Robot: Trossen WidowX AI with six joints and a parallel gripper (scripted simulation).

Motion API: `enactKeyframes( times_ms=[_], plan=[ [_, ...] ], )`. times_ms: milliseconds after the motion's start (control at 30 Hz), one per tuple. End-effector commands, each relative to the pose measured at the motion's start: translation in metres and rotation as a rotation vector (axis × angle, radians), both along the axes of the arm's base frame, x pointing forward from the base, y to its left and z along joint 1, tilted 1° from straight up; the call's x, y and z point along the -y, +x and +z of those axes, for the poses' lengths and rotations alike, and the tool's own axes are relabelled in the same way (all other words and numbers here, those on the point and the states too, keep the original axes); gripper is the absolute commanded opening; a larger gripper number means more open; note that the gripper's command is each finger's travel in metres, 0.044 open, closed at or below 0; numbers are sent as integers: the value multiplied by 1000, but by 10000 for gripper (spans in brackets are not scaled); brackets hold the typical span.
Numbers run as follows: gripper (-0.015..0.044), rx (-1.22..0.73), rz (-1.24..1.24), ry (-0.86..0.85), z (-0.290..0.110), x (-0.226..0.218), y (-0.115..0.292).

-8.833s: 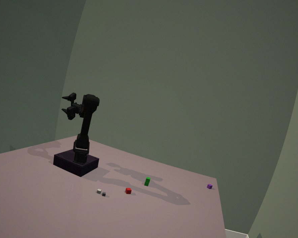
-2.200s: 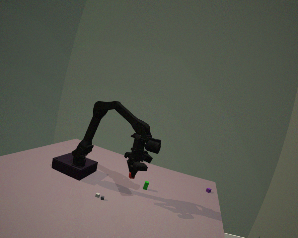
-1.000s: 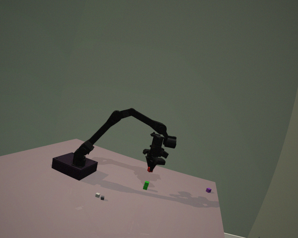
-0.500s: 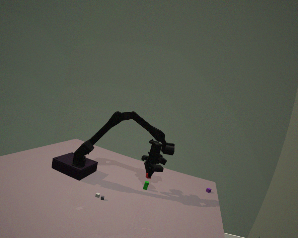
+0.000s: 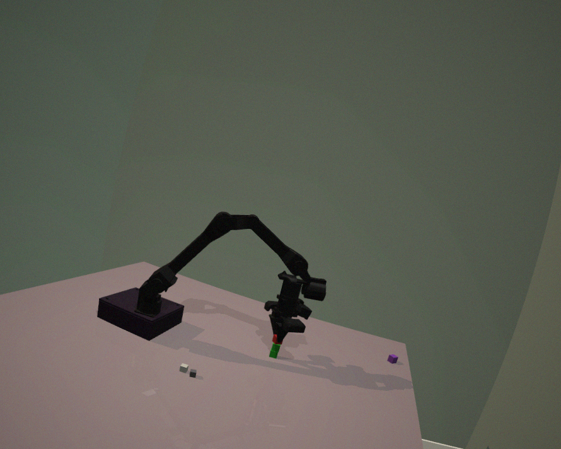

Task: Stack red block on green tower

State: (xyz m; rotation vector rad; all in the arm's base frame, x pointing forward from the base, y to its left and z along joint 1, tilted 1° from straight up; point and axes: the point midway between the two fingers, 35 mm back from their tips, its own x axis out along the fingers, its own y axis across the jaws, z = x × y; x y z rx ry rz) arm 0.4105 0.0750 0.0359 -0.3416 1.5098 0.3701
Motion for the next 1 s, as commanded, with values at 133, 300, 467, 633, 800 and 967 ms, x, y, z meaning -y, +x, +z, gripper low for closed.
enactKeyframes(
  times_ms=[133,300,467,633,800,967],
  plan=[
    [0,1,-5,0,-2,0,0],
    [0,1,-5,0,-2,0,0],
    [0,1,-5,0,-2,0,0],
    [0,1,-5,0,-2,0,0],
    [0,1,-5,0,-2,0,0],
    [26,0,0,0,-2,0,0]
  ],
)
